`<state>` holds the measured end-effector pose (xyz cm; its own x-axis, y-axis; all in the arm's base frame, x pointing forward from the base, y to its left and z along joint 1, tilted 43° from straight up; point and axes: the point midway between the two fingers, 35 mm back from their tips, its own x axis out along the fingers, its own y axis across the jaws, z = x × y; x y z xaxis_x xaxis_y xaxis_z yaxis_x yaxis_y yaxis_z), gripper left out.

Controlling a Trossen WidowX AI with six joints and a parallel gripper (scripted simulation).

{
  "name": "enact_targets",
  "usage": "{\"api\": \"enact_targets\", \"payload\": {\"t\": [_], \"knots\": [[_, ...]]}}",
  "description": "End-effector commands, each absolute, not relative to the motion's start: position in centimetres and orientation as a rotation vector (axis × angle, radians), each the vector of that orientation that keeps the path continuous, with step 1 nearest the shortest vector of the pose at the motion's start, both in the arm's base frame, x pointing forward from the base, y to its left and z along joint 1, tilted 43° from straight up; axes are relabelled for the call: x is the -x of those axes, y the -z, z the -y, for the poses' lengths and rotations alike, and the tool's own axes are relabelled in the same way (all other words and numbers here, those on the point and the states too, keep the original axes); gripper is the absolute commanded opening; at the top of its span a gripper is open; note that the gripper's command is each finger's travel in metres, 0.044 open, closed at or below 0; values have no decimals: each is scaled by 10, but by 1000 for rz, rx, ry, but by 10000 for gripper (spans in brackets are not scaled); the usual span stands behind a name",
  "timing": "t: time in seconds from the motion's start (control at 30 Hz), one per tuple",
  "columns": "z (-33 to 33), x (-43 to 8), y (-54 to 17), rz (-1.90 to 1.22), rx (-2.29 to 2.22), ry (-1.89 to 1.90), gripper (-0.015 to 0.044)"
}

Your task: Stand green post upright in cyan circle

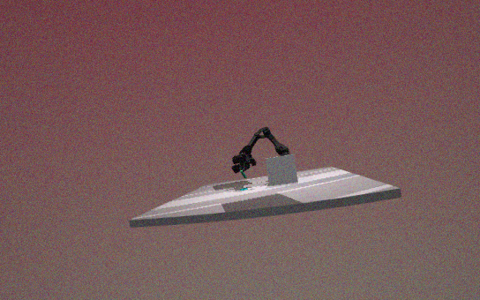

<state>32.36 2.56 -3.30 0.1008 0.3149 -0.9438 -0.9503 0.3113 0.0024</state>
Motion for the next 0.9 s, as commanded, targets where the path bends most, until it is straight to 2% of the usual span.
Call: {"api": "enact_targets", "payload": {"t": [0.0, 0.87], "knots": [[-25, -323, 32, -1024, 756, -1094, 23], [-21, -325, 19, -807, 725, -1121, 23]]}}
